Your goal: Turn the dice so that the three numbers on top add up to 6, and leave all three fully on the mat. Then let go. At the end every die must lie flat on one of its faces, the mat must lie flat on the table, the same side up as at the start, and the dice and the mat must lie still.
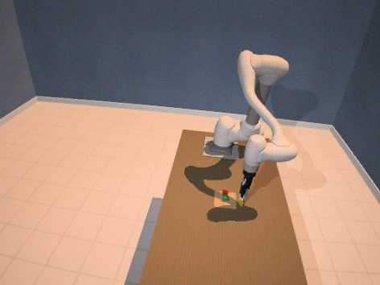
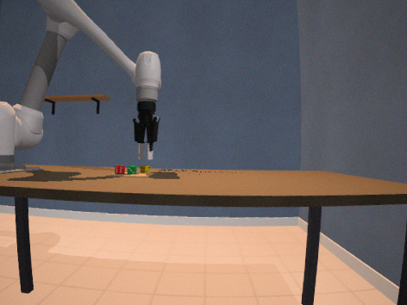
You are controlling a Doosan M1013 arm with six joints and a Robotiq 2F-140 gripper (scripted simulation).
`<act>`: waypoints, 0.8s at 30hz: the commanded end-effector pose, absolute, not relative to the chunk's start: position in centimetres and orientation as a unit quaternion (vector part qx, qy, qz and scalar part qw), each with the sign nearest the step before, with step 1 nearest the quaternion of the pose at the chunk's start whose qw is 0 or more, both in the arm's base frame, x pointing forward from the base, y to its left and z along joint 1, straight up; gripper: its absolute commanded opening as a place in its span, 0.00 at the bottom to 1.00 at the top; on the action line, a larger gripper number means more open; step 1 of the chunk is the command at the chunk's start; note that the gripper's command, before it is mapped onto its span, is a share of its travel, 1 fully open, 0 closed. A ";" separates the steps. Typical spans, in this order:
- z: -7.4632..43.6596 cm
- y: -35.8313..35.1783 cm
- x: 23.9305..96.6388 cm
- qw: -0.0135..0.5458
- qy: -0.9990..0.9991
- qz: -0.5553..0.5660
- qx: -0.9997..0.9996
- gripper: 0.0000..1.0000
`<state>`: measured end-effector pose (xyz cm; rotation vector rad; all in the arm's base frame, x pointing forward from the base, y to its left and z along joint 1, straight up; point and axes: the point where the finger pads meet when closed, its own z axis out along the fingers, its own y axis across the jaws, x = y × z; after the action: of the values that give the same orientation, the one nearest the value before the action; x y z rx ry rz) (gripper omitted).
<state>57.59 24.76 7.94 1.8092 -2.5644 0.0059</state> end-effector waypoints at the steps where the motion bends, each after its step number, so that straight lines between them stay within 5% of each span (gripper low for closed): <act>1: 7.6 24.8 57.6 0.002 -0.817 0.002 0.576 0.28; 24: 6.2 24.8 57.6 0.002 -0.817 0.002 0.576 0.28</act>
<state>57.62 24.80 6.19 1.8092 -2.5644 0.0059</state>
